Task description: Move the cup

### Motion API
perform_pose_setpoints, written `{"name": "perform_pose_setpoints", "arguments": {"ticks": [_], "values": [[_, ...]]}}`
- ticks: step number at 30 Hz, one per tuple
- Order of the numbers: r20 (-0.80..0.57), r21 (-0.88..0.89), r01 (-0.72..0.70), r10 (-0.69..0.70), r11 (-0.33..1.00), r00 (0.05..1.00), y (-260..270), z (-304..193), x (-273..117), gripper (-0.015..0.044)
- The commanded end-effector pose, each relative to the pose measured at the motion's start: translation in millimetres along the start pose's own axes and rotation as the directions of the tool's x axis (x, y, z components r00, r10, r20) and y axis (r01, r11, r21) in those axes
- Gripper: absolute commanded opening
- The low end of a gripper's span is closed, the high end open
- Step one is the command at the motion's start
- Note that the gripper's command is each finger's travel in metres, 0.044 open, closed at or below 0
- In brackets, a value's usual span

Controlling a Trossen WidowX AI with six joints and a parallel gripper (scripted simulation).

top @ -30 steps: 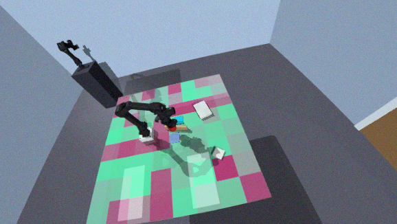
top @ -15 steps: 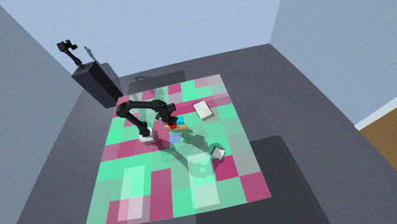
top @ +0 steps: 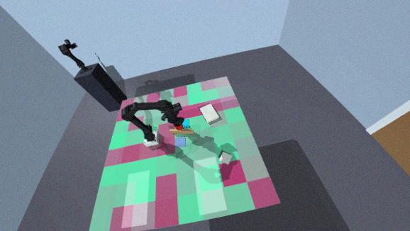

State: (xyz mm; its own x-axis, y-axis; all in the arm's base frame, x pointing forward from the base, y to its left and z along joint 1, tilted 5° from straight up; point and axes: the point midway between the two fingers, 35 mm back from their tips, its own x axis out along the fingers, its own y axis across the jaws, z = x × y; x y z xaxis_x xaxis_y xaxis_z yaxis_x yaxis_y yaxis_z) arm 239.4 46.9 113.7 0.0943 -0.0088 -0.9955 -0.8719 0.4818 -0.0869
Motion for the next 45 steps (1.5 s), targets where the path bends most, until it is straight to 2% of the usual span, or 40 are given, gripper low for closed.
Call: {"name": "perform_pose_setpoints", "arguments": {"ticks": [1,34,45], "values": [[0.000,0.005,0.009,-0.009,1.000,1.000,0,9,-1,0.0000],[0.006,0.005,0.007,-0.007,1.000,1.000,19,78,-5,0.0000],[0.006,0.005,0.007,-0.007,1.000,1.000,18,79,6,0.0000]]}}
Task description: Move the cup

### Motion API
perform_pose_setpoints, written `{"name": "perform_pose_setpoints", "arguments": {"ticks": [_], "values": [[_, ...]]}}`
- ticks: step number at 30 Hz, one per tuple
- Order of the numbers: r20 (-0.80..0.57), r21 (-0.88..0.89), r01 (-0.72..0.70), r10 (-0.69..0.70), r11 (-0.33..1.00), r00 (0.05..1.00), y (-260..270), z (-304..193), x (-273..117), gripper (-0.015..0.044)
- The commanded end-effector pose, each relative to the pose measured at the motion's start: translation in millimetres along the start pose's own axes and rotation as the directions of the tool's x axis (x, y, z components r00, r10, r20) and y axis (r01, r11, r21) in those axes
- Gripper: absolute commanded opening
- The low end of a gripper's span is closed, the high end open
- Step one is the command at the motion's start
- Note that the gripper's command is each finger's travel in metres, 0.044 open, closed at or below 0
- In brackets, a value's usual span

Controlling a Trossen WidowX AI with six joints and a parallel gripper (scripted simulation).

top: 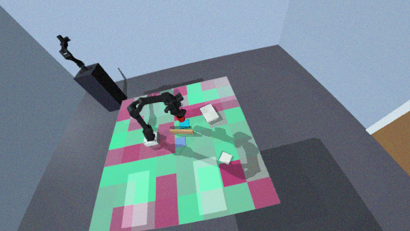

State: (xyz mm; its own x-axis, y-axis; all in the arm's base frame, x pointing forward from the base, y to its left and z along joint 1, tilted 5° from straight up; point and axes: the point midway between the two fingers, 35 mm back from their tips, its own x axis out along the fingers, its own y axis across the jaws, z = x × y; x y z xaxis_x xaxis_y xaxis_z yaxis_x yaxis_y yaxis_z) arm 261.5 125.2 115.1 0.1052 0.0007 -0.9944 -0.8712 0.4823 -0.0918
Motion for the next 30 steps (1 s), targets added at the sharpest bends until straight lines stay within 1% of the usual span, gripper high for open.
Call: {"name": "perform_pose_setpoints", "arguments": {"ticks": [1,30], "values": [[-0.008,0.005,0.002,-0.002,1.000,1.000,0,-1,7,0.0000],[-0.008,0.005,0.002,-0.002,1.000,1.000,0,1,51,0.0000]]}}
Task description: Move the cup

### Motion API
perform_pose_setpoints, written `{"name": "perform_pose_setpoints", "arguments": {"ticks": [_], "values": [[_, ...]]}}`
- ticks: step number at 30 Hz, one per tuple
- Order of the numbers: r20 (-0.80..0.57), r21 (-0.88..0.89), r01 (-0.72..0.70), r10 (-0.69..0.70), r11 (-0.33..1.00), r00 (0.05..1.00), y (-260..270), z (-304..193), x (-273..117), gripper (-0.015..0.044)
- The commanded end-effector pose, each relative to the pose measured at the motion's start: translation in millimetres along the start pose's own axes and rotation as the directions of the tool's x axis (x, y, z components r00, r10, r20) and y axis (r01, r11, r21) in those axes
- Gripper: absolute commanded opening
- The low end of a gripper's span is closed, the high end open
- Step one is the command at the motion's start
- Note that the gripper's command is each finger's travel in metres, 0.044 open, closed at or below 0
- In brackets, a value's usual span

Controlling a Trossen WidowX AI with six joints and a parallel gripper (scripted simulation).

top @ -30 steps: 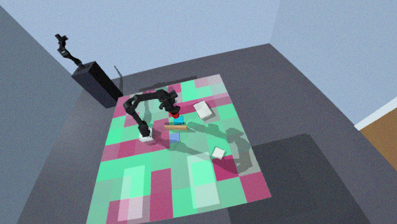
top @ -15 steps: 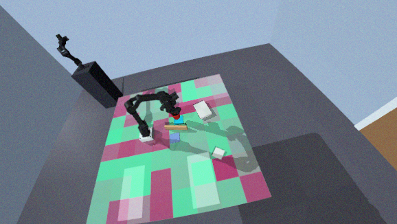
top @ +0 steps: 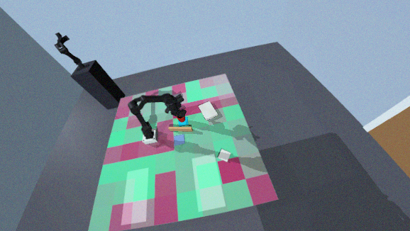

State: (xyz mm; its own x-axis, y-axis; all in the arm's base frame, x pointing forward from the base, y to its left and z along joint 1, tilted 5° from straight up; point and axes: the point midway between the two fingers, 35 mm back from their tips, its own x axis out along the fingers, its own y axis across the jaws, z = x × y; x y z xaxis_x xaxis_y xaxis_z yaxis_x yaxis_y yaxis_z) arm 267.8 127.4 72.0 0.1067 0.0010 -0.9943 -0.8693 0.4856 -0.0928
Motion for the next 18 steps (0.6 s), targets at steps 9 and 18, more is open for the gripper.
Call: {"name": "perform_pose_setpoints", "arguments": {"ticks": [9,18], "values": [[-0.009,0.001,0.001,-0.001,1.000,1.000,1,-3,21,0.0000],[-0.003,0.003,-0.002,0.002,1.000,1.000,1,-1,21,0.0000]]}}
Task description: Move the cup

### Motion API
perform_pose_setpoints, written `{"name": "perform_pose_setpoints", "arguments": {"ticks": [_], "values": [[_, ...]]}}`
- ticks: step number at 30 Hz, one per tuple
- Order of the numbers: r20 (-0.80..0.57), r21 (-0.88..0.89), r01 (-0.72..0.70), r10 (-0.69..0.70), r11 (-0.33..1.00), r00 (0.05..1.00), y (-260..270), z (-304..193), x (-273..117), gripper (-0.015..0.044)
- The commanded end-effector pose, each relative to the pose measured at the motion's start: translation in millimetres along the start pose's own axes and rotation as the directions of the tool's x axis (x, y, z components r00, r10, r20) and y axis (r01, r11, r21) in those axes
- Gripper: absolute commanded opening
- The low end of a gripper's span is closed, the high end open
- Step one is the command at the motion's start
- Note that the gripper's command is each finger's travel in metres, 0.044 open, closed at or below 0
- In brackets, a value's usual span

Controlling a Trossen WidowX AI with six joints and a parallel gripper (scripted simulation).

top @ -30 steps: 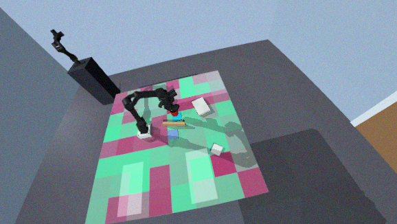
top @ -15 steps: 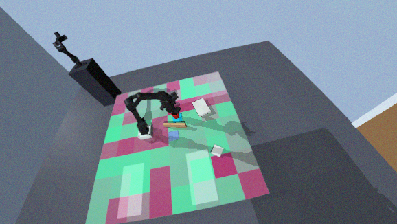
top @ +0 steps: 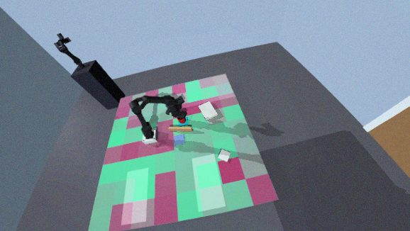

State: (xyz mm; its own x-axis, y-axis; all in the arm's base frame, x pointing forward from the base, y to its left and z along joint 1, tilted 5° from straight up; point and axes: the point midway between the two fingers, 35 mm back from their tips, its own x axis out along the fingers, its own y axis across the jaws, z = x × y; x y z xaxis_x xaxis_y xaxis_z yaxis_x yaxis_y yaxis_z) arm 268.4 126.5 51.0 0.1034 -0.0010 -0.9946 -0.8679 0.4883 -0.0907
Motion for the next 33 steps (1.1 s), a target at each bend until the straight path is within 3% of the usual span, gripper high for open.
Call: {"name": "perform_pose_setpoints", "arguments": {"ticks": [1,9,14,33], "values": [[0.000,0.000,0.000,0.000,1.000,1.000,0,0,0,0.0000],[0.000,0.000,0.000,0.000,1.000,1.000,0,0,0,0.0000],[0.000,0.000,0.000,0.000,1.000,1.000,0,0,0,0.0128],[-0.001,-0.001,0.001,-0.001,1.000,1.000,-1,1,-16,0.0128]]}}
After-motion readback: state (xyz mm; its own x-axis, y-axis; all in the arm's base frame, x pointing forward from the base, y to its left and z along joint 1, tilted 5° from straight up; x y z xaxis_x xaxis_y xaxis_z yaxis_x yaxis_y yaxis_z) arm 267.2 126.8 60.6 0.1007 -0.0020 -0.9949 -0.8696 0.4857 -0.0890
